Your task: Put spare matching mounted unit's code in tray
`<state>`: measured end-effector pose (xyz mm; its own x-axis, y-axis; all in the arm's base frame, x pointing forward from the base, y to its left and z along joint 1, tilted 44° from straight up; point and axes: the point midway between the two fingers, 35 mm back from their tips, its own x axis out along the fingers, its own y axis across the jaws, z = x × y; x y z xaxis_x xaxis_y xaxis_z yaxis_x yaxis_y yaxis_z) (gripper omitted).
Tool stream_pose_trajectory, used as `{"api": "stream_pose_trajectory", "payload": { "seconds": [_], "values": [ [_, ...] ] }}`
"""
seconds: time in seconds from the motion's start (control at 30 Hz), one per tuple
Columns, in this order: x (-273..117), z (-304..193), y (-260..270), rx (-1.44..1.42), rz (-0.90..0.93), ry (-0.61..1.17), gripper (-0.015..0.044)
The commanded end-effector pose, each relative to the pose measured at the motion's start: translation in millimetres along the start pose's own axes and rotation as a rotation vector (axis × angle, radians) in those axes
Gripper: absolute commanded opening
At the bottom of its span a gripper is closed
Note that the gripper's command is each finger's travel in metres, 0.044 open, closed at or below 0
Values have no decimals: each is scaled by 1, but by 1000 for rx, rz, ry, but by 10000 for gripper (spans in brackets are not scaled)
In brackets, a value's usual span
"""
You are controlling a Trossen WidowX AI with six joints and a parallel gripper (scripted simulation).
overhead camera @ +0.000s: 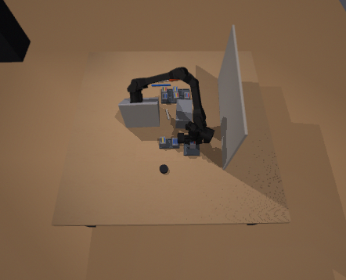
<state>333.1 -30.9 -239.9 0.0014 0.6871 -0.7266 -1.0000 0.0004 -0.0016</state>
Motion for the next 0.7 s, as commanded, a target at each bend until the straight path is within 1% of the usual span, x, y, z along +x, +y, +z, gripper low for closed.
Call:
{"api": "stream_pose_trajectory", "payload": {
  "seconds": [0.0,0.07,0.6,0.63,0.67],
  "values": [
    [5,0,4,11,5,-7,0],
    [5,0,4,11,5,-7,0],
    [2,0,2,2,3,-2,420],
    [-1,0,1,3,3,-1,440],
    [-9,-1,0,4,2,0,440]
  ]
}}
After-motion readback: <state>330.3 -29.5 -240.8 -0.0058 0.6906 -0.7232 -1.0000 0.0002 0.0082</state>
